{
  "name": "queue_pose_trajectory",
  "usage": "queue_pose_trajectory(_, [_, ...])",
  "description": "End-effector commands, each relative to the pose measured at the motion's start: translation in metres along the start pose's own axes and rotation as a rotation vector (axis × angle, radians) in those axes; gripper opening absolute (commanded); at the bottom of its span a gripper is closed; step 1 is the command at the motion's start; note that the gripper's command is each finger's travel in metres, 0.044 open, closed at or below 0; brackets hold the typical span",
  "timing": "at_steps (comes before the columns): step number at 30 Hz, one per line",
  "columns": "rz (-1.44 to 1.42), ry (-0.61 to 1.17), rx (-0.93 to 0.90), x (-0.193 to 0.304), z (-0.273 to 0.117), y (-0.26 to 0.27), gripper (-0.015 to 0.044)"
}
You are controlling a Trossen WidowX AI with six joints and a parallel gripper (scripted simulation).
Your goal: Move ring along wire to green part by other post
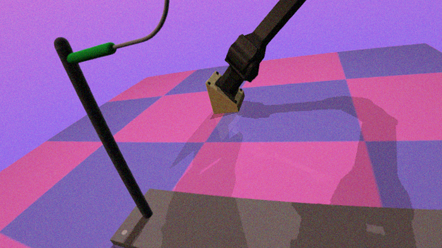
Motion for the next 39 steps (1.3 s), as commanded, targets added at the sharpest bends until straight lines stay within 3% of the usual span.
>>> queue_pose_trajectory(1, [0.048,0.002,-0.025,0.001,0.001,0.0,-0.015])
queue_pose_trajectory(39, [0.47,-0.009,-0.262,0.001,0.001,0.014,-0.015])
Point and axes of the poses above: the point midway between the two fingers, 35 mm back from their tips, its own z axis out along the fingers, its own y axis across the jaws, x = y × z, the point moved 1 cm from there along -z, back along the fingers, and after that the axes turned 11 degrees about z, right-handed, at the moved point
